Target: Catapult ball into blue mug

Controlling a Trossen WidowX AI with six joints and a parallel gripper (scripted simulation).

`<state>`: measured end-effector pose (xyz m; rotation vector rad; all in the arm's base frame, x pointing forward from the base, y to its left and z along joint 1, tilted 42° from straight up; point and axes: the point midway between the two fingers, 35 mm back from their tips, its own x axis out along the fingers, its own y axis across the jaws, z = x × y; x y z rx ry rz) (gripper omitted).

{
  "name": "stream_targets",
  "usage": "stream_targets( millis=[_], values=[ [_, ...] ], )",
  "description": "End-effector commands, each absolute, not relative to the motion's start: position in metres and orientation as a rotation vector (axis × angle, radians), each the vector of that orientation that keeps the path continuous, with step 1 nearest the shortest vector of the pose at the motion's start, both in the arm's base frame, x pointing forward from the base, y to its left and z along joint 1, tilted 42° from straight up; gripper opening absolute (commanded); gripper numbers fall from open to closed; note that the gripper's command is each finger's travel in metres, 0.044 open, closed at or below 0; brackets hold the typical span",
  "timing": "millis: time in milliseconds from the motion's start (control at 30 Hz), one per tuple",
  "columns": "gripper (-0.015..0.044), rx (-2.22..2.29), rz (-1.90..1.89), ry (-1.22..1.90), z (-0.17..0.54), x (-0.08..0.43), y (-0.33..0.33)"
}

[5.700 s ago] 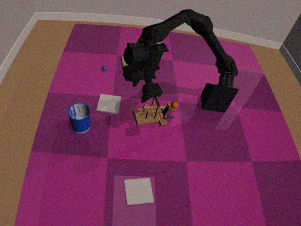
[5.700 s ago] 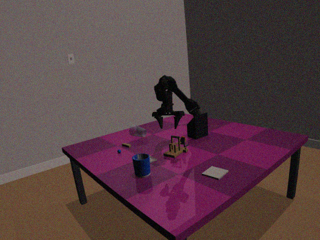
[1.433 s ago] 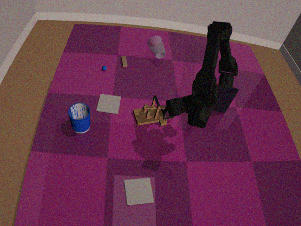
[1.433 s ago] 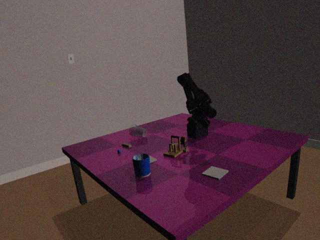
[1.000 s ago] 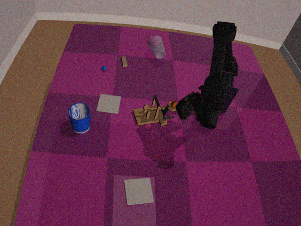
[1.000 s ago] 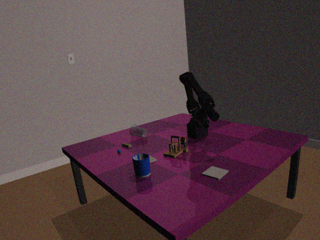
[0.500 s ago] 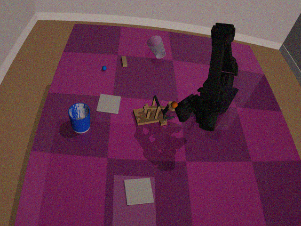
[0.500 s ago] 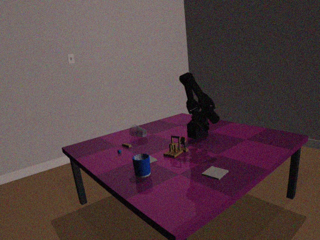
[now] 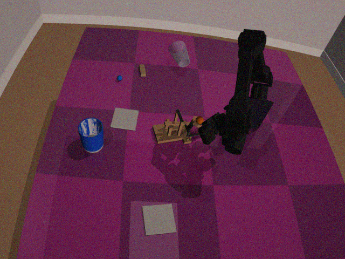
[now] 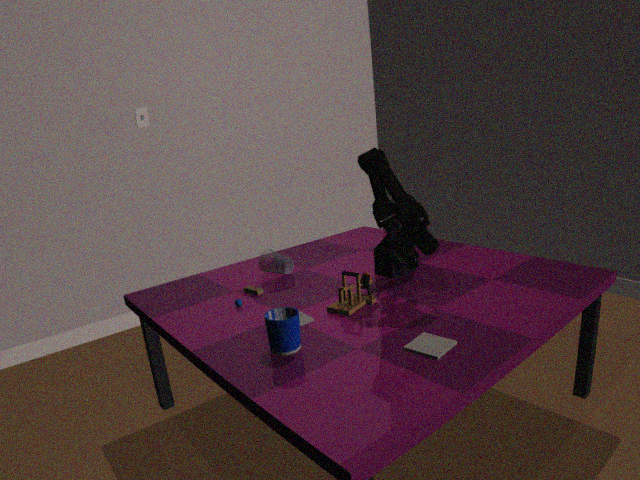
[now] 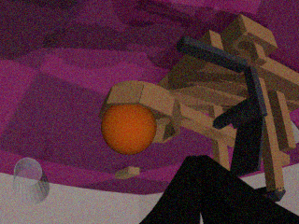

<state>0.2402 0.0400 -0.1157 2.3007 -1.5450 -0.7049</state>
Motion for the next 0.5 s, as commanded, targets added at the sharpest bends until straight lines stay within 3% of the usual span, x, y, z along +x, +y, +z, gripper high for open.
stream_targets(
  millis=[0,467],
  values=[
    [0.0000,2.299,-0.703,-1.538,-0.122,0.240,0.035],
    [0.0000,2.299,-0.702,-1.538,-0.139,0.236,0.020]
  ],
)
